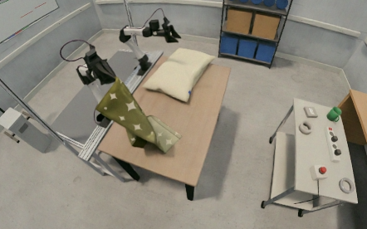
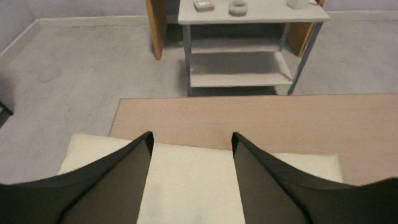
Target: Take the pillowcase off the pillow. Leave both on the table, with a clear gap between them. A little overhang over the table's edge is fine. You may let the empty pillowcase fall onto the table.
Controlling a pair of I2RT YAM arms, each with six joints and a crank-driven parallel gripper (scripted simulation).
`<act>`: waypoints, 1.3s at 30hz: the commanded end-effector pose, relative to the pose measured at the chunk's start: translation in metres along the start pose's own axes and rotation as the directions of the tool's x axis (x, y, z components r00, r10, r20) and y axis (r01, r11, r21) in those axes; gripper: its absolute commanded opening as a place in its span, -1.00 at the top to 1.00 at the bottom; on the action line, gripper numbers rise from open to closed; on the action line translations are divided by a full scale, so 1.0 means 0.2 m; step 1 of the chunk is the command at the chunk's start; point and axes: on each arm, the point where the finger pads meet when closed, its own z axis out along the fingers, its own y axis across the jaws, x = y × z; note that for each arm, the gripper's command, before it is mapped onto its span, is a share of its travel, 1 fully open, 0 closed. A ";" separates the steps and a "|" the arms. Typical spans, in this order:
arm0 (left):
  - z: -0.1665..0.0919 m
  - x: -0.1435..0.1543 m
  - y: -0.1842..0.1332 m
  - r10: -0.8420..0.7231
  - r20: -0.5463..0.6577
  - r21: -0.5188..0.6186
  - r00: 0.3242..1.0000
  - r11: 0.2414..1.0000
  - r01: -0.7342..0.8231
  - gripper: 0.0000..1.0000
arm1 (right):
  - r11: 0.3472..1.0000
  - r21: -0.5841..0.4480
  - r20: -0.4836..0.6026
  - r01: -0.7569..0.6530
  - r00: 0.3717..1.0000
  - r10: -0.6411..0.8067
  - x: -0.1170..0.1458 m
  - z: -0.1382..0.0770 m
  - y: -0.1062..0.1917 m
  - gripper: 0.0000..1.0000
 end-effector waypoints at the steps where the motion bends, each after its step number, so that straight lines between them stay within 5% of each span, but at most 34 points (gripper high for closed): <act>1: -0.02 -0.08 0.00 -0.011 0.032 0.002 0.999 1.000 0.010 -0.26 | 1.000 0.005 0.070 -0.003 0.998 0.003 -0.13 -0.03 0.00 0.98; 10: -0.02 -0.08 0.00 -0.011 0.032 0.002 0.999 1.000 0.010 -0.26 | 1.000 -0.001 -0.010 -0.010 1.000 0.009 0.07 0.02 0.01 0.98; 15: -0.02 -0.08 0.00 -0.011 0.032 0.002 0.999 1.000 0.010 -0.26 | 1.000 0.008 0.053 0.004 0.999 -0.004 -0.09 -0.02 -0.01 0.98; 24: -0.02 -0.08 0.00 -0.011 0.032 0.002 0.999 1.000 0.010 -0.26 | 1.000 0.012 0.036 0.006 0.999 -0.007 -0.02 -0.05 -0.02 0.98; 39: -0.02 -0.08 0.00 -0.011 0.032 0.002 0.999 1.000 0.010 -0.26 | 1.000 0.019 0.057 0.009 0.998 -0.011 0.11 -0.25 -0.05 0.98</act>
